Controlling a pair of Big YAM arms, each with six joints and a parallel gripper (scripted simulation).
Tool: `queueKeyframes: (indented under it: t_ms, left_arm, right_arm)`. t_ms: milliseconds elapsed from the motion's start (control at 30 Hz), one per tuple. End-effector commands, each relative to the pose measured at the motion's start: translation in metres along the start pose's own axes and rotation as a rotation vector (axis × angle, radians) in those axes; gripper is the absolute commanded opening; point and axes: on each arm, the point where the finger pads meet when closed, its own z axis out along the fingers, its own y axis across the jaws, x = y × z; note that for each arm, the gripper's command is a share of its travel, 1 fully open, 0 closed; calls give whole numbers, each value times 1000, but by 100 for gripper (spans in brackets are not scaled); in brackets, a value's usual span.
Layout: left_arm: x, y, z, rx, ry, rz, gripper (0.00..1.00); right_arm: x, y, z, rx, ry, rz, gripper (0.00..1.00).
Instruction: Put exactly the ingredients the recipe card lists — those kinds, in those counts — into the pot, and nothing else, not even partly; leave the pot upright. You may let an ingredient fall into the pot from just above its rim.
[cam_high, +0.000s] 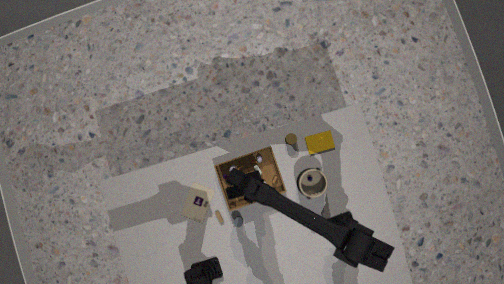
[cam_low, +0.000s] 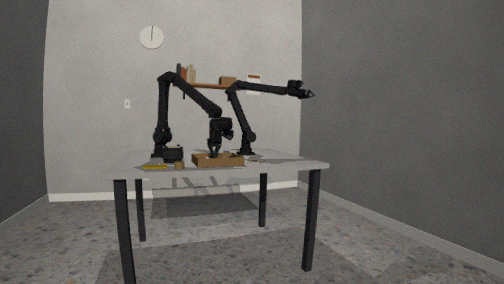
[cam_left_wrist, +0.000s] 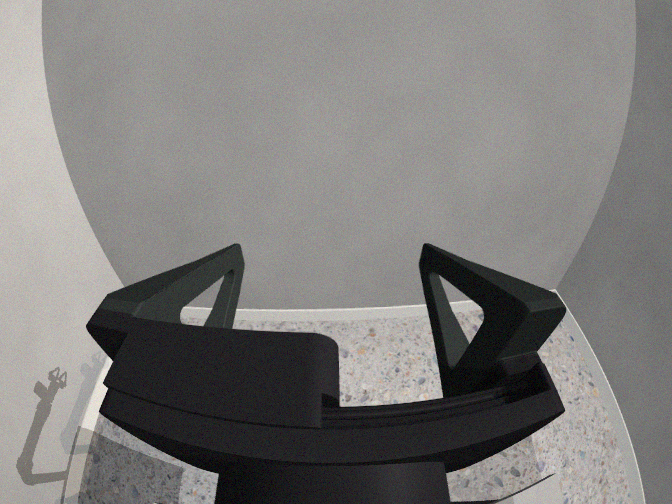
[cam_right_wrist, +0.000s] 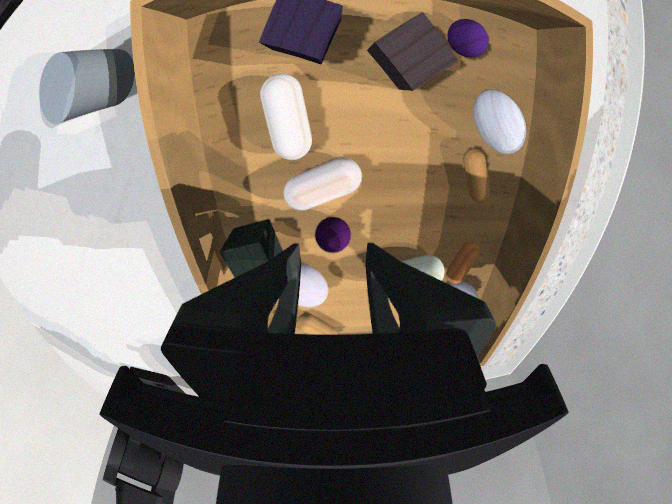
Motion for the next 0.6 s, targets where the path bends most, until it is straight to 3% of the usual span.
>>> queueKeyframes:
  t_ms: [0, 567]
  left_arm:
    - [-25, 9, -9, -17, -56, -17, 100]
    - [-25, 9, -9, -17, -56, -17, 100]
  right_arm:
    - [-1, -6, 9, 6, -3, 5, 36]
    - [-3, -9, 26, 11, -8, 5, 36]
